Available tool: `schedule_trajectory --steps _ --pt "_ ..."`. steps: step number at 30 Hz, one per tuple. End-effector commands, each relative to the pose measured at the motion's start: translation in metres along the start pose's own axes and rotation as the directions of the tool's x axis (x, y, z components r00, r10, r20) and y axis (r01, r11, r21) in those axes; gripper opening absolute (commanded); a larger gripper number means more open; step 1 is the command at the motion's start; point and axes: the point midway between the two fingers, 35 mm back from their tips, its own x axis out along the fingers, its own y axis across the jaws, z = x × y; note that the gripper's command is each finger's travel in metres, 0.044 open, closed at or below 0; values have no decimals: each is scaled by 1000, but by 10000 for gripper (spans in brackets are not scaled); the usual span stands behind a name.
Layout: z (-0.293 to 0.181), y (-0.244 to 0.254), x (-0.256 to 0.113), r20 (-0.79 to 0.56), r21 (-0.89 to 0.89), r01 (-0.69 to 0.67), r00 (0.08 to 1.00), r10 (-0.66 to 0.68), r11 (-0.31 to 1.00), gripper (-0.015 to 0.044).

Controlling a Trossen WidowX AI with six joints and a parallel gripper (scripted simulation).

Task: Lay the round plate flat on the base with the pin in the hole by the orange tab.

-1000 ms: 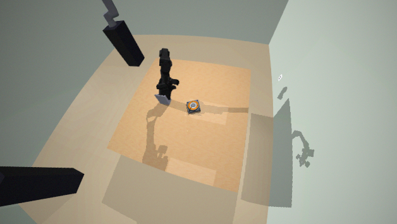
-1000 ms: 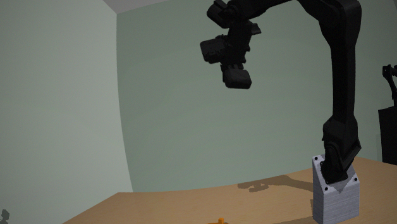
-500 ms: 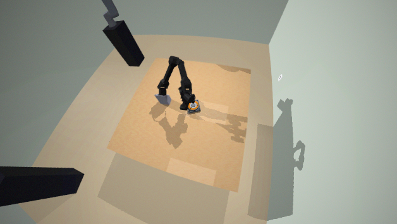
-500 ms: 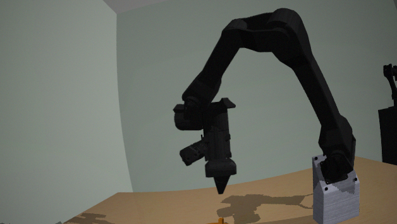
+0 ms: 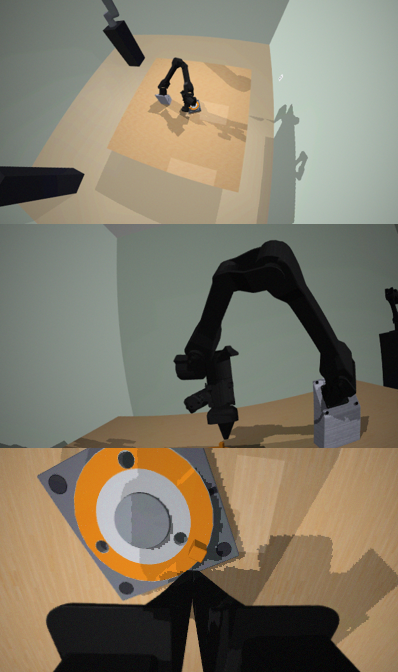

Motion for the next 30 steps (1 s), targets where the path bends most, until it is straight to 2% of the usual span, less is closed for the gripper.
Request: schedule_trajectory --steps 1,30 --pt "-5 0 17 -10 17 -11 1000 11 1000 0" --pt "17 -12 19 -9 16 -11 1000 11 1000 0"
